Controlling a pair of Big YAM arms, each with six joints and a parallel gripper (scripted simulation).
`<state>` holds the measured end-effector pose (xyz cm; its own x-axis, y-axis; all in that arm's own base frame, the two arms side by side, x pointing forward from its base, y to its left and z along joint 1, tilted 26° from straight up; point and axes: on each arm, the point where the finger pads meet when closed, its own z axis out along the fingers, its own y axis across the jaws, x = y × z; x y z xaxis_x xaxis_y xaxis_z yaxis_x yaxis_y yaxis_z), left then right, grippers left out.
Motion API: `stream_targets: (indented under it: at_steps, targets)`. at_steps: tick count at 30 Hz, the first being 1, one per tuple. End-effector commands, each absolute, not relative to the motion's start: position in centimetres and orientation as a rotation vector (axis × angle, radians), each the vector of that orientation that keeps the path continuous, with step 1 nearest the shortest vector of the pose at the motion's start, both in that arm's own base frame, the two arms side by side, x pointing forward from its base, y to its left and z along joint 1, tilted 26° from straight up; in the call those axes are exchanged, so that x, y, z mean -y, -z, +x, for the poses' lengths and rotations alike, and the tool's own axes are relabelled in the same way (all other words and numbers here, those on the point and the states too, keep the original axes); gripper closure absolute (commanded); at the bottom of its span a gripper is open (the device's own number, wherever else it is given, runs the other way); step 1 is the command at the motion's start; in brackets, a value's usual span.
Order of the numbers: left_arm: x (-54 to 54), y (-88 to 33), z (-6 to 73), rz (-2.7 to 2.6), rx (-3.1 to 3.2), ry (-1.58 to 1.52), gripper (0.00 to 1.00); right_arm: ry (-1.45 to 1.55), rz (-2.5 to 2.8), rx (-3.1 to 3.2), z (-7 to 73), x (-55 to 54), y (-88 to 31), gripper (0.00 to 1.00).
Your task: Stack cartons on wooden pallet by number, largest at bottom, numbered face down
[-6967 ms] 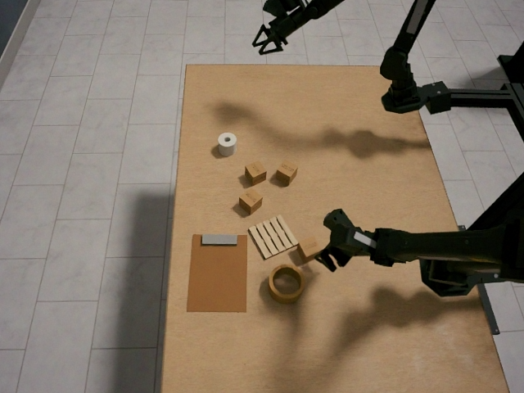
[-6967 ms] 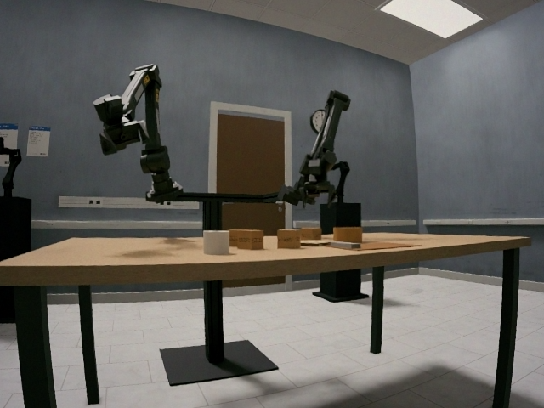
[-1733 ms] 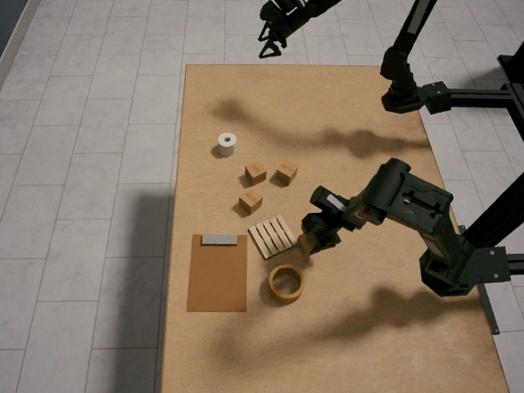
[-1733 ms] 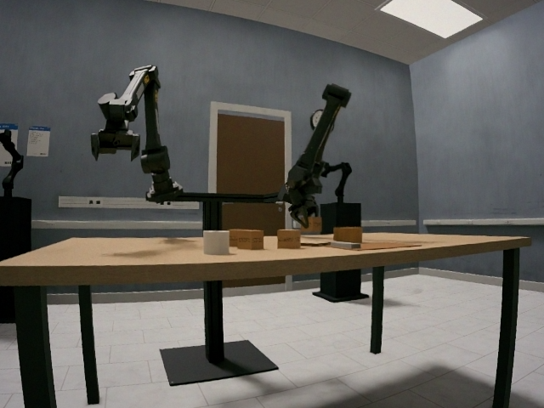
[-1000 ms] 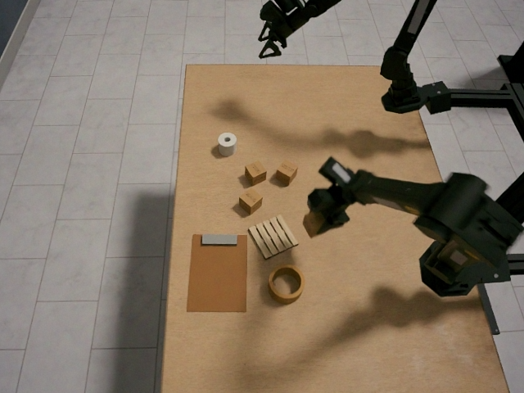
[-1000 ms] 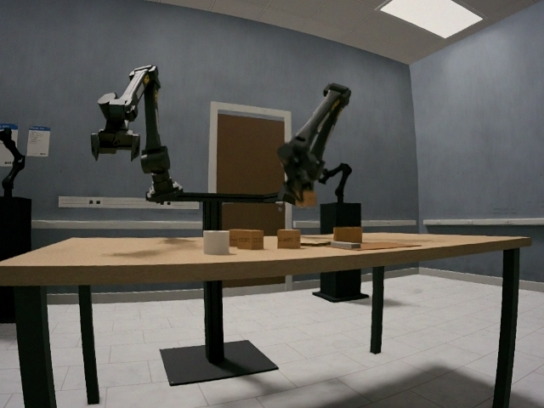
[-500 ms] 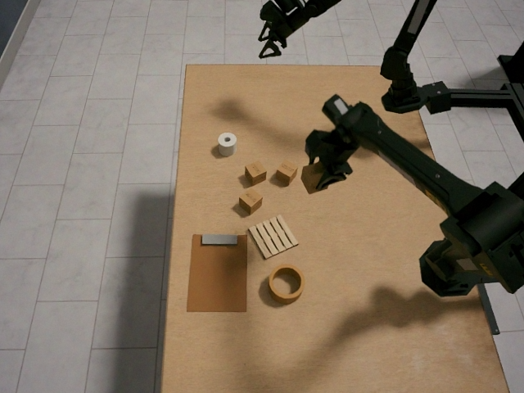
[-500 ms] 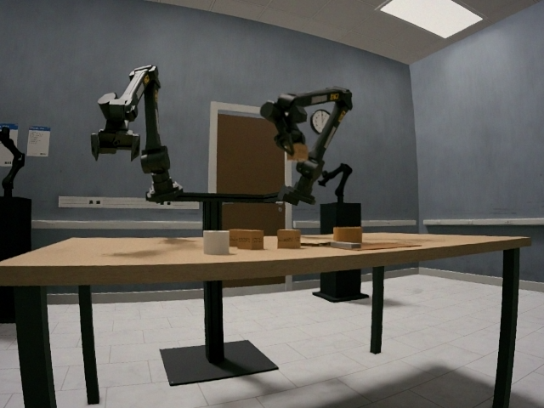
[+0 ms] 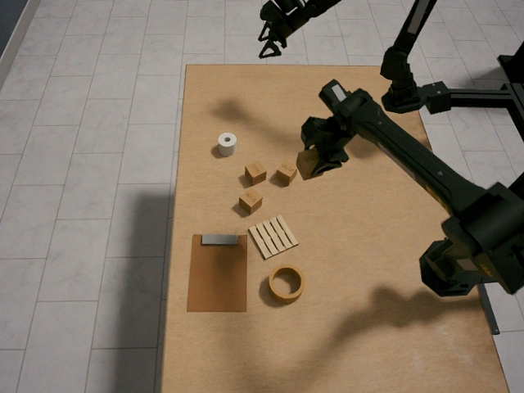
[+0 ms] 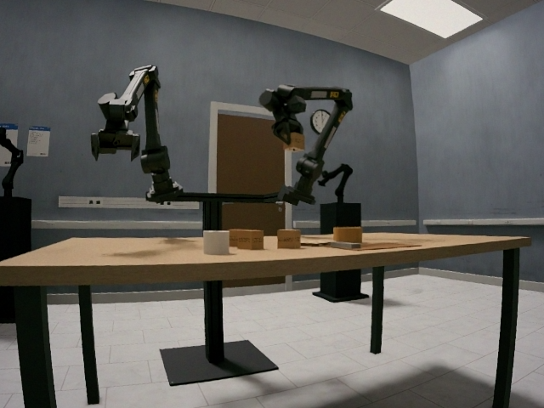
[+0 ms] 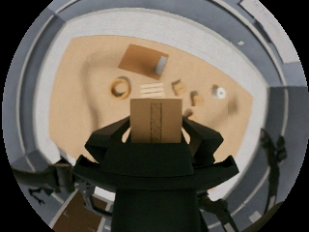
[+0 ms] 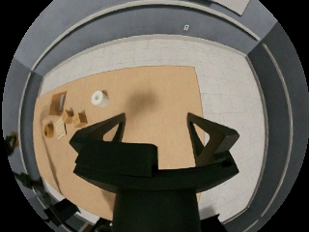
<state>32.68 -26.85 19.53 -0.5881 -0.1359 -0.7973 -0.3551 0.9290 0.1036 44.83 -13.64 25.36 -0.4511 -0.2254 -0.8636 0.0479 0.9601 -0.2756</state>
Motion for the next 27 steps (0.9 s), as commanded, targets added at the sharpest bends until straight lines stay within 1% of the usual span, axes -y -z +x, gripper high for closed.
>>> stream_targets:
  at_steps: [1,4,9,11,21,24,27]
  targets:
    - [26.2,-21.1,33.4,-0.250,-2.203,-0.146,0.50,0.329,-0.136,-1.992,45.3,13.8,-26.8,0.00]
    - [26.0,-21.3,33.5,-0.226,-2.199,0.087,0.50,0.329,-0.136,-1.992,45.3,13.8,-26.8,0.00]
    - [24.9,-21.6,34.0,-0.235,-2.145,0.390,0.50,0.329,-0.136,-1.992,45.3,13.8,-26.8,0.00]
    - [24.9,-21.6,34.0,-0.235,-2.145,0.390,0.50,0.329,-0.136,-1.992,45.3,13.8,-26.8,0.00]
    - [25.9,-19.8,33.7,-0.142,-2.129,0.981,0.50,0.329,-0.136,-1.992,45.3,13.8,-26.8,0.00]
    - [26.1,-19.8,33.4,-0.104,-2.115,1.092,0.50,0.329,-0.136,-1.992,45.3,13.8,-26.8,0.00]
    - [26.2,-19.8,33.3,-0.090,-2.110,1.128,0.50,0.329,-0.136,-1.992,45.3,13.8,-26.8,0.00]
